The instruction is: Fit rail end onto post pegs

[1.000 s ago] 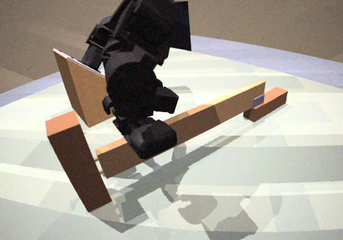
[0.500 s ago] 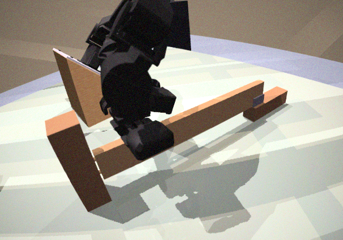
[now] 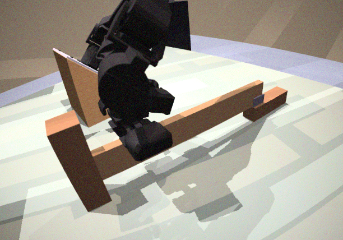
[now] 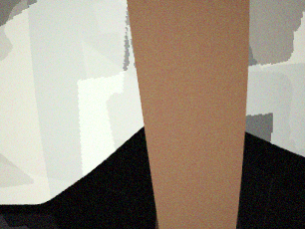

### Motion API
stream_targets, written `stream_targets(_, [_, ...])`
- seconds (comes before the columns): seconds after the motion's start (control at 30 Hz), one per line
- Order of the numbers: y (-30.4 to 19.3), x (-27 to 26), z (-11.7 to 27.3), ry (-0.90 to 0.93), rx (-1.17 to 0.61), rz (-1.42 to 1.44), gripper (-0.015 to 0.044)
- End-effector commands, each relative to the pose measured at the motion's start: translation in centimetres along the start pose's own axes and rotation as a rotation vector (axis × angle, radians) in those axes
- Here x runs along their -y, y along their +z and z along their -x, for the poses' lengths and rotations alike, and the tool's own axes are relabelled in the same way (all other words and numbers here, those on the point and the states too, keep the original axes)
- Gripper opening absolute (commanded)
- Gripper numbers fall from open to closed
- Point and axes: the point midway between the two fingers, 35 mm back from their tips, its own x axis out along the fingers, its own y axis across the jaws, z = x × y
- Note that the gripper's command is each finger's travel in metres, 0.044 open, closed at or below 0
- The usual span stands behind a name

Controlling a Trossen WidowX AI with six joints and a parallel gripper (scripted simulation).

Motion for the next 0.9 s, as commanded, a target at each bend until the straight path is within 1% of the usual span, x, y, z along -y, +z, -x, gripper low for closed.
stream_targets(0.0, [0.0,0.0,0.0,-0.001,0.0,0.0,0.0157])
stream_targets(0.37, [0.0,0.0,0.0,-0.001,0.0,0.0,0.044])
stream_targets(0.5, [0.2,0.0,0.2,-0.001,0.0,0.0,0.044])
stream_targets(0.63, [2.8,0.0,2.8,-0.005,0.0,-0.002,0.044])
stream_targets(0.87, [3.0,0.0,3.0,-0.006,0.0,-0.002,0.044])
